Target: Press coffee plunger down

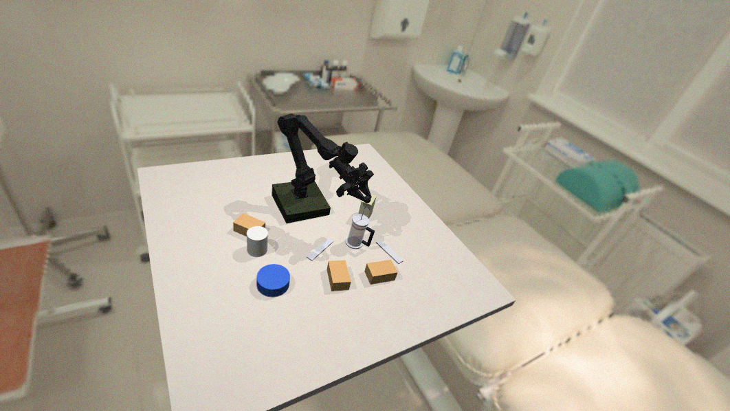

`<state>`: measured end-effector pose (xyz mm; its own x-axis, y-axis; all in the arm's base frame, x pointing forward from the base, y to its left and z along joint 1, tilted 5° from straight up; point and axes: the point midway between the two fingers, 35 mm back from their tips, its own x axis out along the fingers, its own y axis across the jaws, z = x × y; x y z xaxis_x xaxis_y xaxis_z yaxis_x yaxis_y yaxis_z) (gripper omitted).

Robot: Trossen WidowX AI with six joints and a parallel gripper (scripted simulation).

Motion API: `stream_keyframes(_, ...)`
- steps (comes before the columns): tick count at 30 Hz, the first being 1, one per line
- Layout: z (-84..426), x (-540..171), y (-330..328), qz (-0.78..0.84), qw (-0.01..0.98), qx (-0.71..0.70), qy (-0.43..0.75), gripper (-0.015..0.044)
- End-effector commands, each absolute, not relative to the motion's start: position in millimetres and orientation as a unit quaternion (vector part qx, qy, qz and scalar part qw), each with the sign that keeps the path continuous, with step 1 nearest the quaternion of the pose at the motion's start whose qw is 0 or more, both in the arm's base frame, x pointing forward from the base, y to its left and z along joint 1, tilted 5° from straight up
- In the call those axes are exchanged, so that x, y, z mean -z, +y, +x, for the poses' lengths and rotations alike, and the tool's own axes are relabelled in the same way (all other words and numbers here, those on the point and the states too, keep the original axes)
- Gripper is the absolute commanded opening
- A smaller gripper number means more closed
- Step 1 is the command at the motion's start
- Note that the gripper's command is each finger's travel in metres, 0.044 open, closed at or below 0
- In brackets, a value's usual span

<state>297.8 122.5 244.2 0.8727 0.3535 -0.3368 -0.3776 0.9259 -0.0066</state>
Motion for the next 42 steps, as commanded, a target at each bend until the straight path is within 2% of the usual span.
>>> stream_keyframes(1, 299.3, -209.6, 123.0, -0.043, 0.960, -0.187, 0.206, 0.0119)
stream_keyframes(42, 321.0, -159.6, 131.0, -0.043, 0.960, -0.187, 0.205, 0.0119)
